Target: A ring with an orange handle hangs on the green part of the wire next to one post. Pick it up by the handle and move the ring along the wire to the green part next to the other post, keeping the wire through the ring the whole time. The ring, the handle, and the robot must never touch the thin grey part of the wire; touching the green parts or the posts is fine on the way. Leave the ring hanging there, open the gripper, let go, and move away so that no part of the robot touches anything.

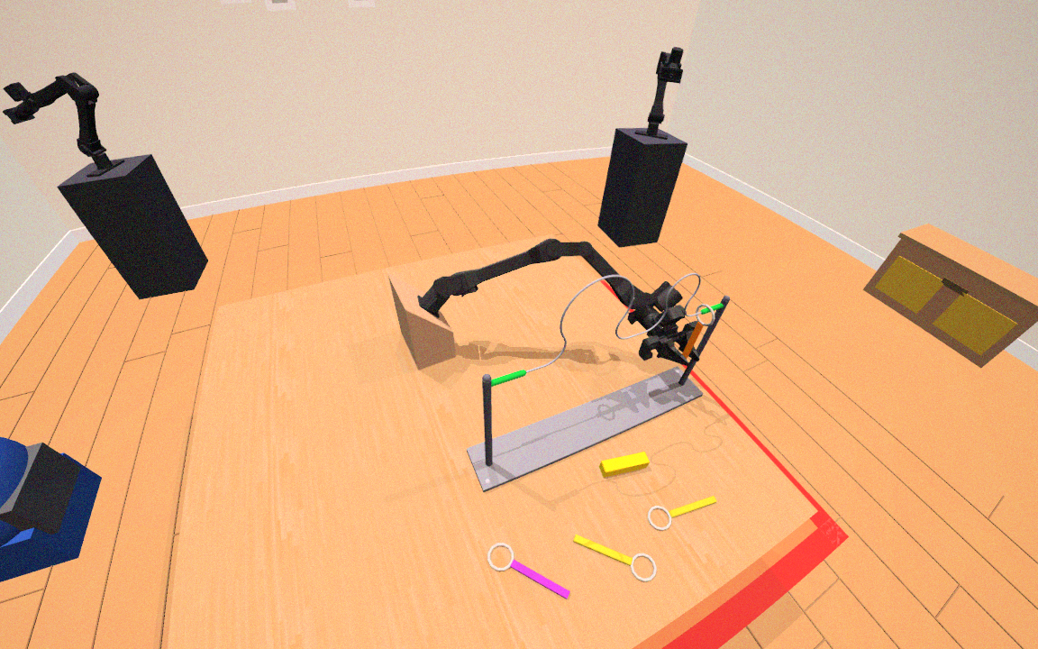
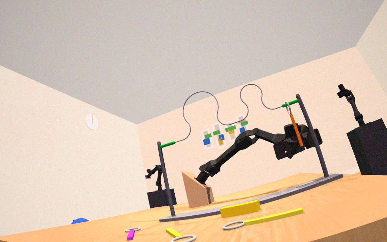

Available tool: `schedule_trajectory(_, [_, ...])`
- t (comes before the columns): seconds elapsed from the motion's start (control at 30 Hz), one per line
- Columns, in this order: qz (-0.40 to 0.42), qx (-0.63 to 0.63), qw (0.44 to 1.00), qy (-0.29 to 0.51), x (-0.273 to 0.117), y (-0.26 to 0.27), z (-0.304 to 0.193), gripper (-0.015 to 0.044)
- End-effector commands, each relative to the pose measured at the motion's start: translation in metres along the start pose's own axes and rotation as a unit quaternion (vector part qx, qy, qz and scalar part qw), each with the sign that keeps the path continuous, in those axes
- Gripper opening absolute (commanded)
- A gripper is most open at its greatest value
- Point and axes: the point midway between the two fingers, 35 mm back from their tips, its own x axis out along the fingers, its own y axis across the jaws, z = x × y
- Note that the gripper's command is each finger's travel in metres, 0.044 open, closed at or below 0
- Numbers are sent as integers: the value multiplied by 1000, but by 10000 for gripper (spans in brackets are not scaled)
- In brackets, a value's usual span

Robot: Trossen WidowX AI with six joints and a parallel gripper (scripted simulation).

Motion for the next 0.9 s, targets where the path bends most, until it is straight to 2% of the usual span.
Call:
schedule_trajectory(0.0, [1,-1,1000,1,0,1,1,160])
schedule_trajectory(0.7, [1,-1,1000,1,0,1,1,160])
schedule_trajectory(0.87, [0,0,1000,0,0,0,0,29])
